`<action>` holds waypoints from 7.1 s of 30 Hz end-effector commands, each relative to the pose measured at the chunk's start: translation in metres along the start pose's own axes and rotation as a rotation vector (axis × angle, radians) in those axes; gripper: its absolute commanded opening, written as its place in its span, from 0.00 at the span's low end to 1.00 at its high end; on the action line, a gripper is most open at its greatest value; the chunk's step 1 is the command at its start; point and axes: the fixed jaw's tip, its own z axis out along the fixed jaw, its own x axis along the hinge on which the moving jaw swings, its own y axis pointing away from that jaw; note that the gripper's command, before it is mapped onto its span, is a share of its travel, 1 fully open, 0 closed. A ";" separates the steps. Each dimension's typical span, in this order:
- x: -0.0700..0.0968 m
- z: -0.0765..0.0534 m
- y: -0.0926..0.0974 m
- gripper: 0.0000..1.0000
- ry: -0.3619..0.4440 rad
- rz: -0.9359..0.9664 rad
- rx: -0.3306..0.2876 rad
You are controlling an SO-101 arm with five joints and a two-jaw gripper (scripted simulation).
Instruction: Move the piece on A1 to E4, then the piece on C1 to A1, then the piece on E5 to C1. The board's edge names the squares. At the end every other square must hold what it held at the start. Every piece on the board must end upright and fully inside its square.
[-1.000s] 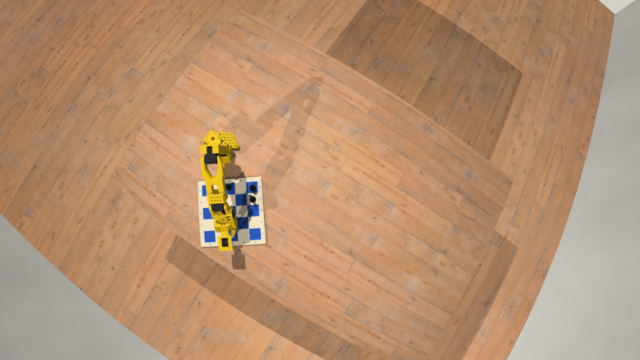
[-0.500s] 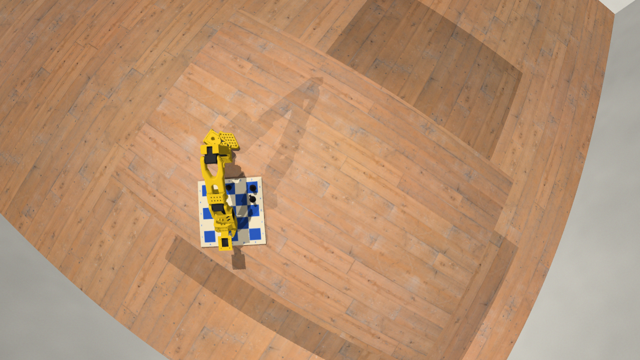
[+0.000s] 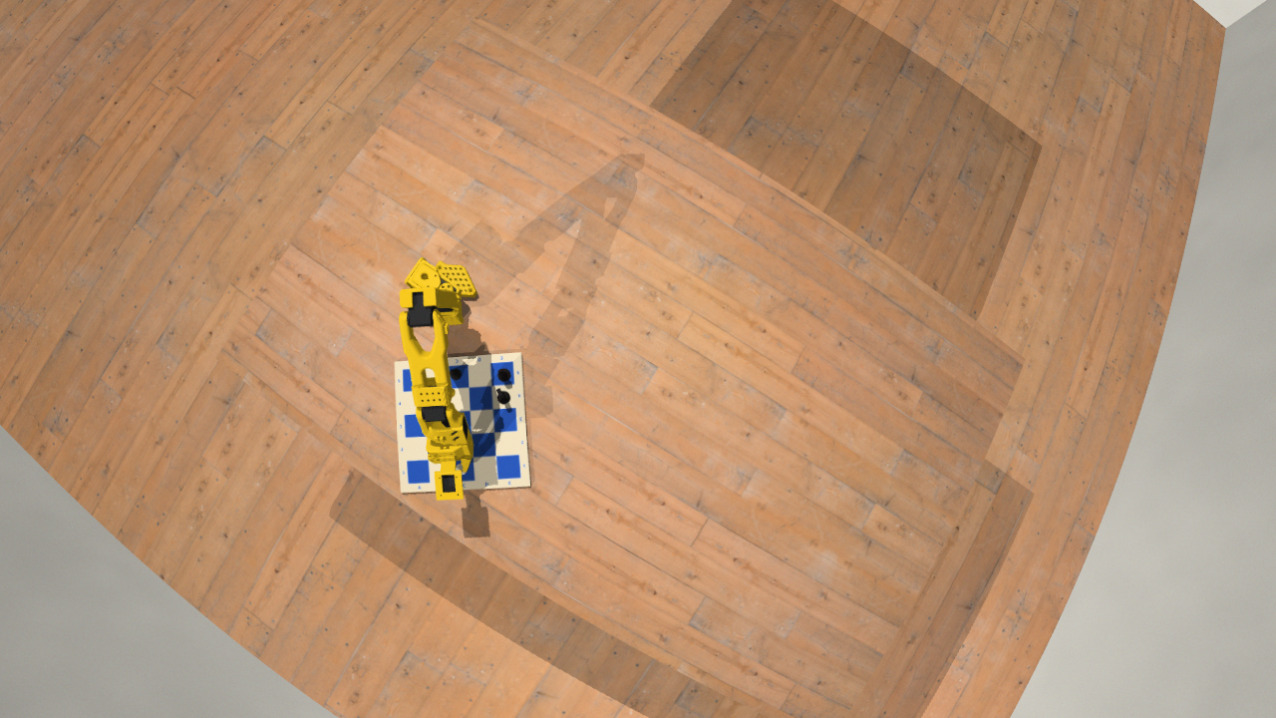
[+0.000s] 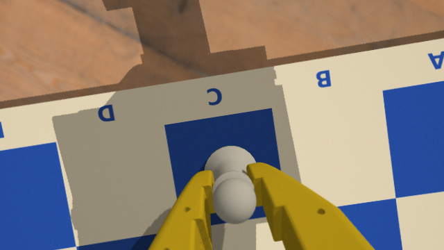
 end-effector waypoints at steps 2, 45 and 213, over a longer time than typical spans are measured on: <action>-0.001 -0.001 -0.002 0.00 -0.004 0.005 0.003; -0.026 -0.045 -0.004 0.00 -0.005 0.005 0.007; -0.012 -0.010 -0.073 0.00 -0.005 0.206 0.130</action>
